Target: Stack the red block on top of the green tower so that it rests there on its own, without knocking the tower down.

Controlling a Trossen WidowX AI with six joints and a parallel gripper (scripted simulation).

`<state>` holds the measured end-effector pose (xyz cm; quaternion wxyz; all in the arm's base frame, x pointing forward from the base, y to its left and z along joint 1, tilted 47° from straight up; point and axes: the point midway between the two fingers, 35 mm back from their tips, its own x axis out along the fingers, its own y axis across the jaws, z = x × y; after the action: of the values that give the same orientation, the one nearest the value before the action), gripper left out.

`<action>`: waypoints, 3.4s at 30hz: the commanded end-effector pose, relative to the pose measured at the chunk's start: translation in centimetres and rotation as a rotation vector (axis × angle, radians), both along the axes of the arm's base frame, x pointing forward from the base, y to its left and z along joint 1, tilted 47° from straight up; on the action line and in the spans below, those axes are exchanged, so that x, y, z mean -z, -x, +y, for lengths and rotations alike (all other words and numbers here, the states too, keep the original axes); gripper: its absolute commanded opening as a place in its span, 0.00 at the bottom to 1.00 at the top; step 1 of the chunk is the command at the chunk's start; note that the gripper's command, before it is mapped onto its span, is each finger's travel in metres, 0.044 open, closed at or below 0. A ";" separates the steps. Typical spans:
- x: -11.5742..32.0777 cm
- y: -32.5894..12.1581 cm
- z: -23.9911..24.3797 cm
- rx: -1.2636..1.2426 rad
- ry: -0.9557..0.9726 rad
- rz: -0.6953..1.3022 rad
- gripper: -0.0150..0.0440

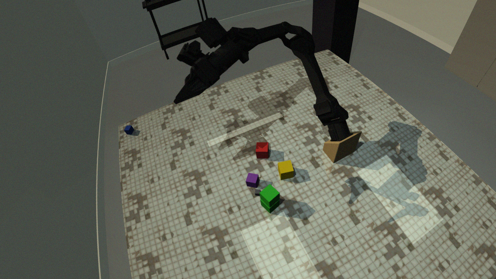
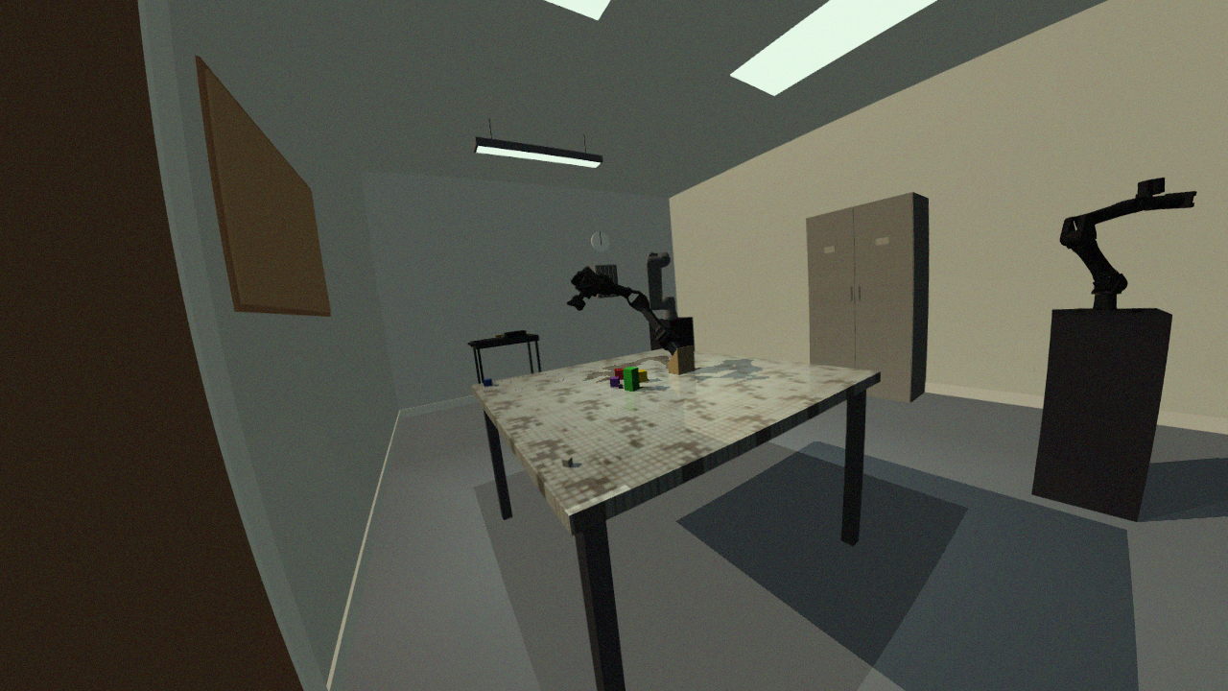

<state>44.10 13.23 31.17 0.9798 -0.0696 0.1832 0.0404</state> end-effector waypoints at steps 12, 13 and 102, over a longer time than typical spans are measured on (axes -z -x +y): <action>15.6 10.5 -12.8 0.721 0.109 0.654 1.00; 16.0 11.6 -13.6 0.770 0.130 0.682 1.00; 23.8 18.7 -26.8 1.067 0.309 0.809 0.69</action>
<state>25.39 -13.58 7.41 0.6987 -0.0886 0.5477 -0.4516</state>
